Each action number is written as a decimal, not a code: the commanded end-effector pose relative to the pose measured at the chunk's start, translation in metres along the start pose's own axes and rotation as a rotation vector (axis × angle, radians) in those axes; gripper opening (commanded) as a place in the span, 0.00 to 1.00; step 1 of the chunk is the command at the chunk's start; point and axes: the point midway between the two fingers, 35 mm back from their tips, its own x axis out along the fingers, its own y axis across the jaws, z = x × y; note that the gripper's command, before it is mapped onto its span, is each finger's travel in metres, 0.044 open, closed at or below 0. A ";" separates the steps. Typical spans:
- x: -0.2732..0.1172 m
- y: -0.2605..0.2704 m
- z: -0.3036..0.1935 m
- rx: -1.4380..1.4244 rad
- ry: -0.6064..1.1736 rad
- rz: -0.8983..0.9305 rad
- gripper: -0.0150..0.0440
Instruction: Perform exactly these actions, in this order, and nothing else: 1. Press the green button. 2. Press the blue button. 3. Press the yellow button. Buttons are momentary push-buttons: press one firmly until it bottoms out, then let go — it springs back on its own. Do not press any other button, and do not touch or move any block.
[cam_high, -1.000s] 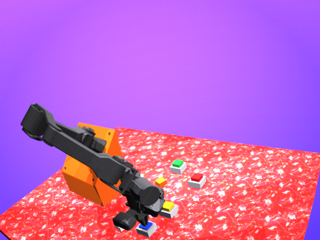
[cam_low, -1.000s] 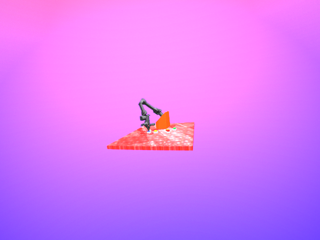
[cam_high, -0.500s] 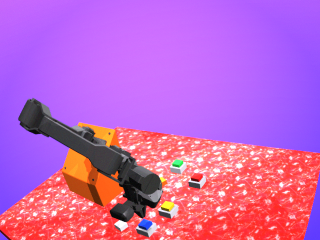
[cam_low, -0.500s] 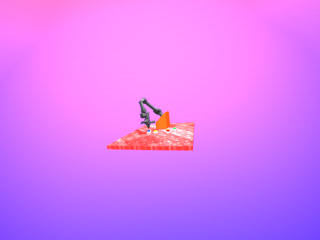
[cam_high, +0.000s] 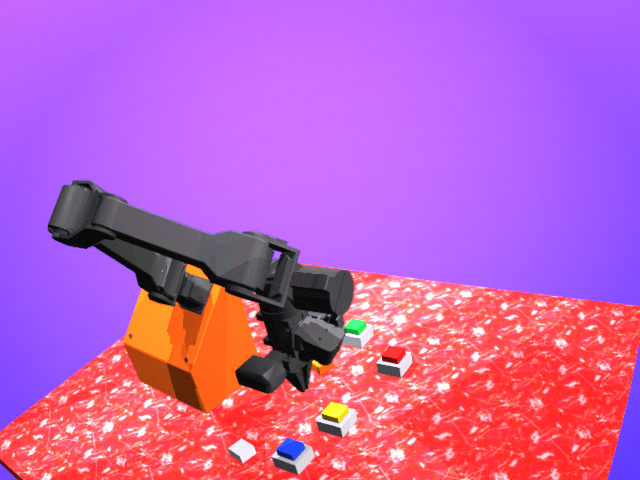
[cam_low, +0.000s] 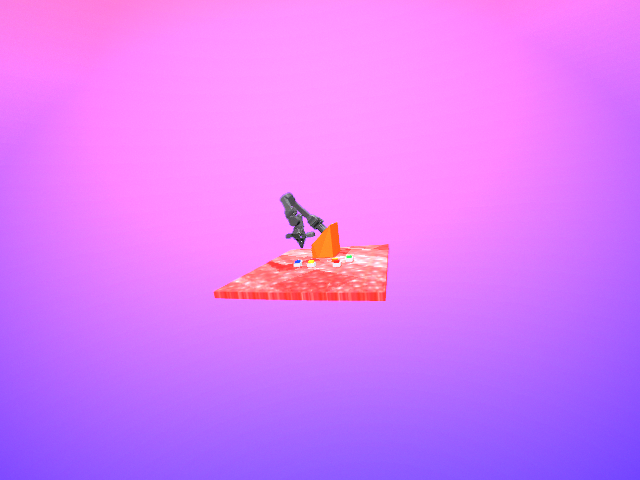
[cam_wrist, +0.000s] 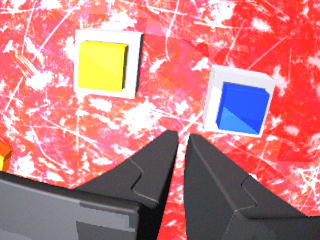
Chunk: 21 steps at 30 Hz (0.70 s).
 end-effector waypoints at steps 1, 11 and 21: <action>-0.001 0.052 0.003 -0.018 -0.001 0.001 0.29; 0.038 0.055 0.004 -0.018 -0.001 0.001 0.29; 0.066 0.055 0.002 -0.018 0.000 -0.002 0.29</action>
